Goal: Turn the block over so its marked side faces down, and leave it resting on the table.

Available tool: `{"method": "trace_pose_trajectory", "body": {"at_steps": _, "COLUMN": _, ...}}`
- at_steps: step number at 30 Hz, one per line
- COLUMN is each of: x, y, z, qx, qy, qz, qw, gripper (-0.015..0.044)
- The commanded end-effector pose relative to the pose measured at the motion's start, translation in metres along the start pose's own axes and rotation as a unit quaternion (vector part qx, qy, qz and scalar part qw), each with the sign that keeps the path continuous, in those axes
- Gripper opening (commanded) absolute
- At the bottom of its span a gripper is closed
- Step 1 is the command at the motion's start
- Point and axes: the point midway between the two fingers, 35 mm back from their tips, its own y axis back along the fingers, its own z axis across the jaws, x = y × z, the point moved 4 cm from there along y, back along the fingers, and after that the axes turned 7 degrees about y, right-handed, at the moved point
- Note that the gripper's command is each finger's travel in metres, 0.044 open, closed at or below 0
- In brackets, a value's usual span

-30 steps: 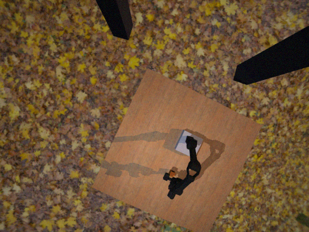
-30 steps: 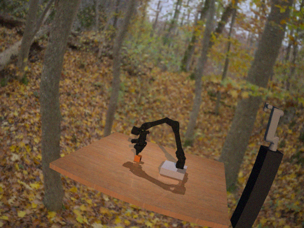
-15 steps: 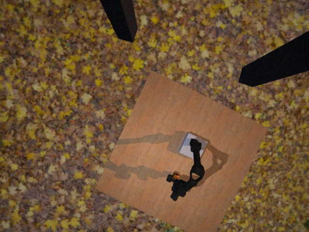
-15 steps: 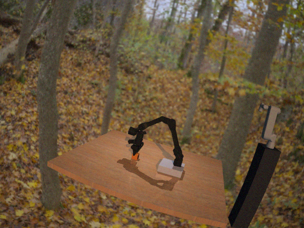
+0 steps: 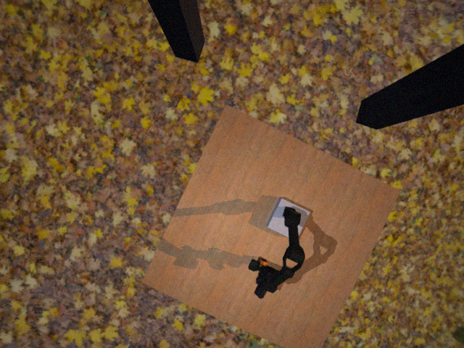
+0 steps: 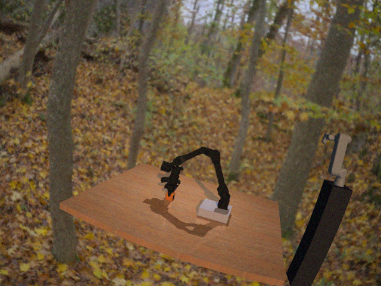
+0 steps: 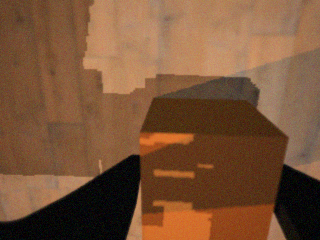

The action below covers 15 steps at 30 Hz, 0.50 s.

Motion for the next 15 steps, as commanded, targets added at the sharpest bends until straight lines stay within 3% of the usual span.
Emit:
{"method": "trace_pose_trajectory", "body": {"at_steps": 1, "x": 0.0013, "y": -0.0027, "z": 0.0, "qx": 0.0, "qy": -0.001, "qz": 0.003, "qw": 1.0, "gripper": 0.0217}}
{"method": "trace_pose_trajectory", "body": {"at_steps": 15, "x": 0.0013, "y": -0.0027, "z": 0.0, "qx": 0.0, "qy": -0.001, "qz": 0.003, "qw": 1.0, "gripper": 0.0123}}
